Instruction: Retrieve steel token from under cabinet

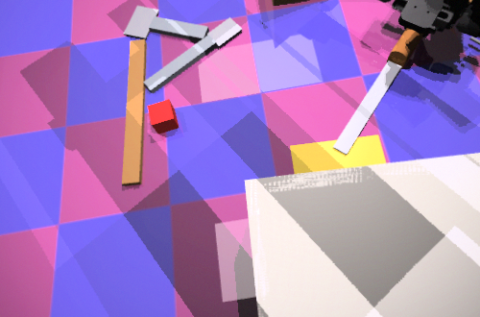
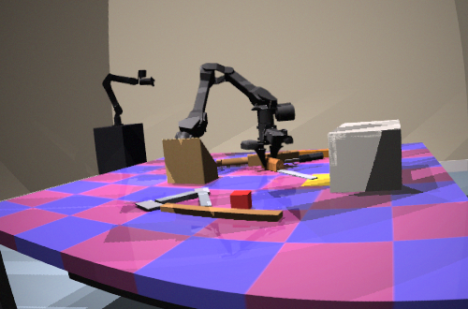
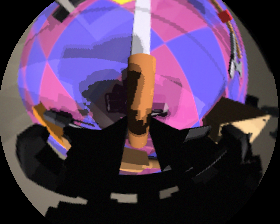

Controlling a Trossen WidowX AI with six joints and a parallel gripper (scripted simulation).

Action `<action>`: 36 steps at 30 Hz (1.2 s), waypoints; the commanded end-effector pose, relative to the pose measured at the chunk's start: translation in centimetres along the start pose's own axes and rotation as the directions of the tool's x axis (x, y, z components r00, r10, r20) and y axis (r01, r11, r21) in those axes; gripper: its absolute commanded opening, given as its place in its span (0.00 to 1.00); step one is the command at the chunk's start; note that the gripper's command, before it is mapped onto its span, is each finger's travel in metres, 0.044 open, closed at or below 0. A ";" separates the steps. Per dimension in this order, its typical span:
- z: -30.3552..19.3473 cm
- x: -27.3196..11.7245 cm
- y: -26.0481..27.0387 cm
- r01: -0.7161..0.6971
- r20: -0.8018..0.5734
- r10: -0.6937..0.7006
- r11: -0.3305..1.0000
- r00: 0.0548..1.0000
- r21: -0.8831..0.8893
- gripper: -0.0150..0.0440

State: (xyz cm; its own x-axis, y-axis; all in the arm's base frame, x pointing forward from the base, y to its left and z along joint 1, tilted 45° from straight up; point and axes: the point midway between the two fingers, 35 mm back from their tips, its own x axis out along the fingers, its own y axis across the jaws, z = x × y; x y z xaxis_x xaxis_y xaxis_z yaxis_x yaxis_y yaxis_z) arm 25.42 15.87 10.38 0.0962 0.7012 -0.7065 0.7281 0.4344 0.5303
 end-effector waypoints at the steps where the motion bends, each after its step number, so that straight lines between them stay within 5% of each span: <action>1: -0.1 -0.1 0.7 -0.005 0.003 0.005 1.000 1.000 -0.001 0.25; 36: -1.4 -0.2 4.2 -0.008 0.003 0.008 1.000 1.000 -0.001 0.25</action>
State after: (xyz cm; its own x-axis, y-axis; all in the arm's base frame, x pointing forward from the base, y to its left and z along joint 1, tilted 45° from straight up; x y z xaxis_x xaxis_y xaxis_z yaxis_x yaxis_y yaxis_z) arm 27.17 18.18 13.01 0.0978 0.7025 -0.7049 0.7276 0.4328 0.5323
